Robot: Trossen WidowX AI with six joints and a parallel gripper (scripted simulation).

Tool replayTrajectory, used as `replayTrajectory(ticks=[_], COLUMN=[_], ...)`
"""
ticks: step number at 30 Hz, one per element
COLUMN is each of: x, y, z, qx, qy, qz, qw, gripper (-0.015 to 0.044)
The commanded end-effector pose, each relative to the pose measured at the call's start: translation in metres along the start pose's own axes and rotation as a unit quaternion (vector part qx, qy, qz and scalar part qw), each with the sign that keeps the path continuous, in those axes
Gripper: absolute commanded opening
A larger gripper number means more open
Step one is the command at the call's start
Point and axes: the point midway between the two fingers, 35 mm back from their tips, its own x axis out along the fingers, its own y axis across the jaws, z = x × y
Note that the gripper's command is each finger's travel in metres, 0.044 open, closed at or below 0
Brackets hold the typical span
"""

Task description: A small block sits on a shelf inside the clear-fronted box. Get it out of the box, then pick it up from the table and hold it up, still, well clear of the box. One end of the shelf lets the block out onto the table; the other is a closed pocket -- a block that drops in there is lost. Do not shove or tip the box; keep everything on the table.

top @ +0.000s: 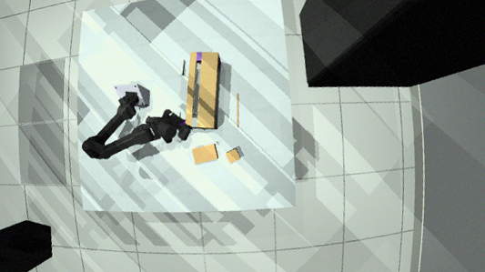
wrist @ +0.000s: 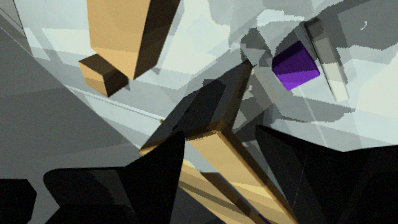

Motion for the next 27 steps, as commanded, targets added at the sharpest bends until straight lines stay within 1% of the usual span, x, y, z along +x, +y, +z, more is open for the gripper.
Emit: replayTrajectory(ticks=[1,5,22,27], x=[0.0205,0.0218,0.0219,0.027], y=[-0.0456,-0.0522,-0.0524,-0.0546], z=[0.0167,0.0157,0.0157,0.0167], qx=[0.399,0.479,0.481,0.481], qy=[-0.058,-0.063,-0.063,-0.063], qz=[-0.012,-0.008,-0.008,-0.009], qw=[0.915,0.875,0.874,0.874], gripper=[0.0285,0.0285,0.0285,0.0285])
